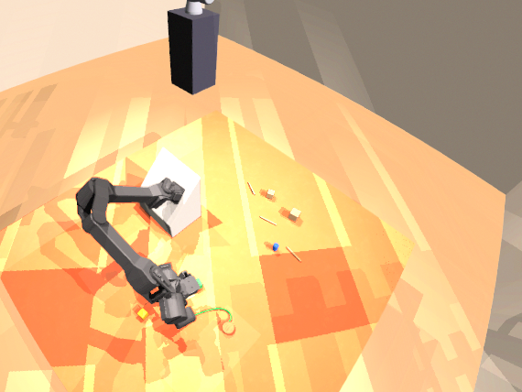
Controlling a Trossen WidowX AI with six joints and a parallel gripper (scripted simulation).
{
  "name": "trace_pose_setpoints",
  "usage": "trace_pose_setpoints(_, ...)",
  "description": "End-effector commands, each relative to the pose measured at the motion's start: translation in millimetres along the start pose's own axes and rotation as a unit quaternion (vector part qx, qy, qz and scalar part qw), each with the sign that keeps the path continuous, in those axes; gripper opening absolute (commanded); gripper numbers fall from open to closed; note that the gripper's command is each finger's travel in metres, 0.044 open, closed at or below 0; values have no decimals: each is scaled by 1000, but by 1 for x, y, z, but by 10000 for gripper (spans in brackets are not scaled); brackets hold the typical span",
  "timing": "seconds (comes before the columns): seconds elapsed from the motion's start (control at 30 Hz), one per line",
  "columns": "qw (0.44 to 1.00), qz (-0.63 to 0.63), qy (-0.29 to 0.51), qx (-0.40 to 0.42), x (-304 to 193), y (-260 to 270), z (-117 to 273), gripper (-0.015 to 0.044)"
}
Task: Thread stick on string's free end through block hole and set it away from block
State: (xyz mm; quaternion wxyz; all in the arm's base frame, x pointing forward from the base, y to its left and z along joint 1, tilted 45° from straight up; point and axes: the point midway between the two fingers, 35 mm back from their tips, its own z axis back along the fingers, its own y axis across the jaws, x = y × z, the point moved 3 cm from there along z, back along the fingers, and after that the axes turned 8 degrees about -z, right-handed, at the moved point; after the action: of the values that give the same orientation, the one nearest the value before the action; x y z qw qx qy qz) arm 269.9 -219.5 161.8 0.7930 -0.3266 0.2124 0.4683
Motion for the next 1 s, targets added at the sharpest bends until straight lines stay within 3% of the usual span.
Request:
trace_pose_setpoints(0.0,1000,-1,7,2,2,1,-4,0)
trace_pose_setpoints(0.97,1000,-5,7,2,-32,-5,-4,0)
